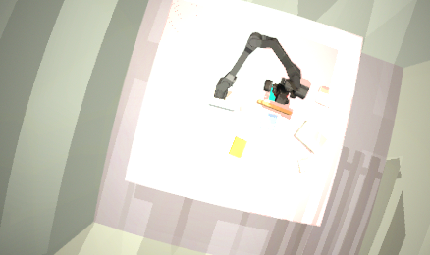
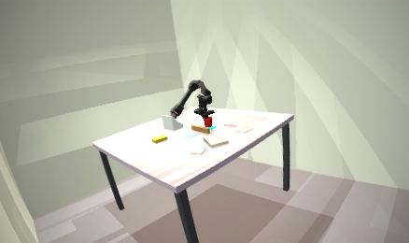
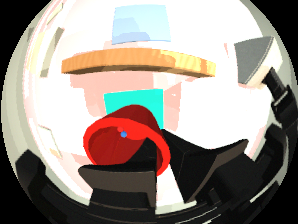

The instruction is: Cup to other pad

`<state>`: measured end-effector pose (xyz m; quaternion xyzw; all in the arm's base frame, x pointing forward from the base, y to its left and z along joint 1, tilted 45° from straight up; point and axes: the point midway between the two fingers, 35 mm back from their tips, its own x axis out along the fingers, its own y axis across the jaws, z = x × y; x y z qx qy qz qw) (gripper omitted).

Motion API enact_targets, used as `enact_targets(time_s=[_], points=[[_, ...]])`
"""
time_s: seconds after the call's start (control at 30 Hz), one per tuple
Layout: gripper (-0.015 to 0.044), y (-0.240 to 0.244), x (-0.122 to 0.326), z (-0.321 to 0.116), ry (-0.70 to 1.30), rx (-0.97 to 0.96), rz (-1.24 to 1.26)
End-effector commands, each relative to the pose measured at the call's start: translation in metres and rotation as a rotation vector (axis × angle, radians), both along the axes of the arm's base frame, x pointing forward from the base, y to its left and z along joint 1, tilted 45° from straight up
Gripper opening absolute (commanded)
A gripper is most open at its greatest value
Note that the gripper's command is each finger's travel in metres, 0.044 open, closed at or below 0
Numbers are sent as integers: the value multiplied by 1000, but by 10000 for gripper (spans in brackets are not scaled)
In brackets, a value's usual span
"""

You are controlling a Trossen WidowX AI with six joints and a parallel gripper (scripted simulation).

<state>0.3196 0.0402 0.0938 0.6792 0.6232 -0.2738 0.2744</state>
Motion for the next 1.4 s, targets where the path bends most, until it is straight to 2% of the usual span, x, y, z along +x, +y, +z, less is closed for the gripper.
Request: enact_targets(time_s=[0.0,0.6,0.77,1.37], points=[[0,6,-1,-4,4,6,0],[0,7,0,-6,1,1,1],[128,7,0,-6,1,1,1],[128,-3,0,3,2,1,1]])
